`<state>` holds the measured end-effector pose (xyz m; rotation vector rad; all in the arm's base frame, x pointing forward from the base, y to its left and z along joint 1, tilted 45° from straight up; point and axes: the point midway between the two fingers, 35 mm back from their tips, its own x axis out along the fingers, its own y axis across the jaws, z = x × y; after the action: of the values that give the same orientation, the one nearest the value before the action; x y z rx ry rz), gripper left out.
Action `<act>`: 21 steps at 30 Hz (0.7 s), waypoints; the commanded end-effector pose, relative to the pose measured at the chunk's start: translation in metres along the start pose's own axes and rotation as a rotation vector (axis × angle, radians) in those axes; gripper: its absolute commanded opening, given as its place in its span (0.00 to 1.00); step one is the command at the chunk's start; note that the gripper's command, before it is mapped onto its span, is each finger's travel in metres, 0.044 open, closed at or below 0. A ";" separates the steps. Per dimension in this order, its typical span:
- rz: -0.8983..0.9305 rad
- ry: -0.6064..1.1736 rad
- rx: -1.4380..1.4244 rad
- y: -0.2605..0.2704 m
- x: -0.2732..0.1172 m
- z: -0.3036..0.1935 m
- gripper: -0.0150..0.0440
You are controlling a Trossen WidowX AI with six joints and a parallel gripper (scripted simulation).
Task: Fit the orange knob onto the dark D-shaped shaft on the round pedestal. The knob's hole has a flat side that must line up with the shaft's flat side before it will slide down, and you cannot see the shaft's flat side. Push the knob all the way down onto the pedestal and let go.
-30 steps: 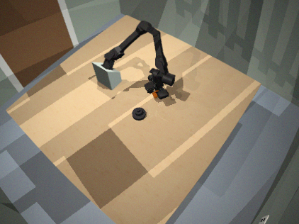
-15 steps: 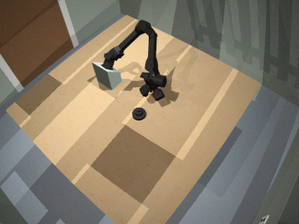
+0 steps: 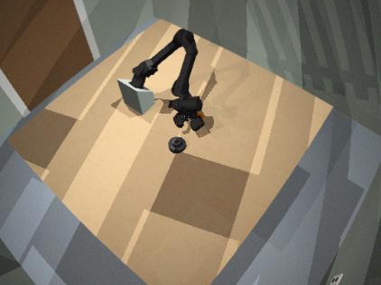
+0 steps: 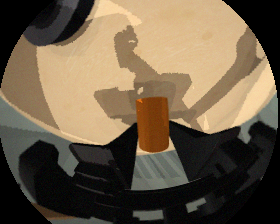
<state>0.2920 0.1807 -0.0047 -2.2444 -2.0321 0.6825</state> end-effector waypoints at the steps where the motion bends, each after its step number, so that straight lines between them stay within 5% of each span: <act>1: -0.001 0.055 0.004 0.000 -0.002 0.004 0.56; 21: -0.005 0.238 0.010 -0.001 -0.007 0.018 0.56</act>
<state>0.2865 0.1716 -0.0168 -2.2042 -1.9216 0.4006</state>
